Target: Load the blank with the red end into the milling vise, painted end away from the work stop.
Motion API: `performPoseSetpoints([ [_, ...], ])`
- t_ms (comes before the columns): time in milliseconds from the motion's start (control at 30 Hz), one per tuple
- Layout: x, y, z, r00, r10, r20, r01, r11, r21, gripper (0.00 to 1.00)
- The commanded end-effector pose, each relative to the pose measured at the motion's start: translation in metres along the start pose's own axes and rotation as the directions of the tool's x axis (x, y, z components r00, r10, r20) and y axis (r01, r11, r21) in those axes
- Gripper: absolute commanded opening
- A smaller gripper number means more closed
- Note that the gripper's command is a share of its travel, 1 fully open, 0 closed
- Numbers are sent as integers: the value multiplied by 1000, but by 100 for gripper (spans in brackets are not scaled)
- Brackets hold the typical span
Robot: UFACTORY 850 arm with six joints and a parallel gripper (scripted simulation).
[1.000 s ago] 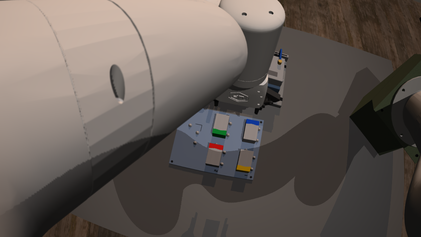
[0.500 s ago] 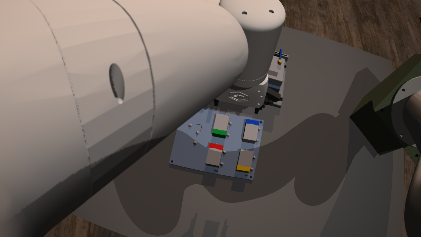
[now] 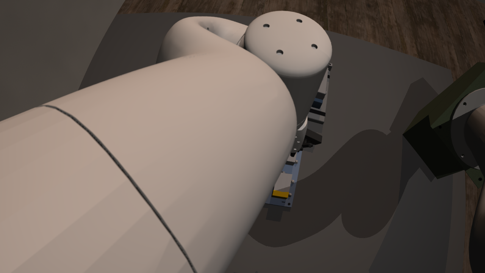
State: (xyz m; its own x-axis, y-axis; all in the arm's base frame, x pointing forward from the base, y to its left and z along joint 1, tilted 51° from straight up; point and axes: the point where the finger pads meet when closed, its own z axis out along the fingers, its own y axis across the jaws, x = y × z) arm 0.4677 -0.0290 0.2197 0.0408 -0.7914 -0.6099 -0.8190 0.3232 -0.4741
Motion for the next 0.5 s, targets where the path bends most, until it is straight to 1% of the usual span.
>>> performPoseSetpoints([
  [0, 0, 0, 0, 1000, 0, -1, 0, 1000, 1, 100],
  [467, 8, -1, 0, 1000, 0, -1, 0, 1000, 1, 100],
])
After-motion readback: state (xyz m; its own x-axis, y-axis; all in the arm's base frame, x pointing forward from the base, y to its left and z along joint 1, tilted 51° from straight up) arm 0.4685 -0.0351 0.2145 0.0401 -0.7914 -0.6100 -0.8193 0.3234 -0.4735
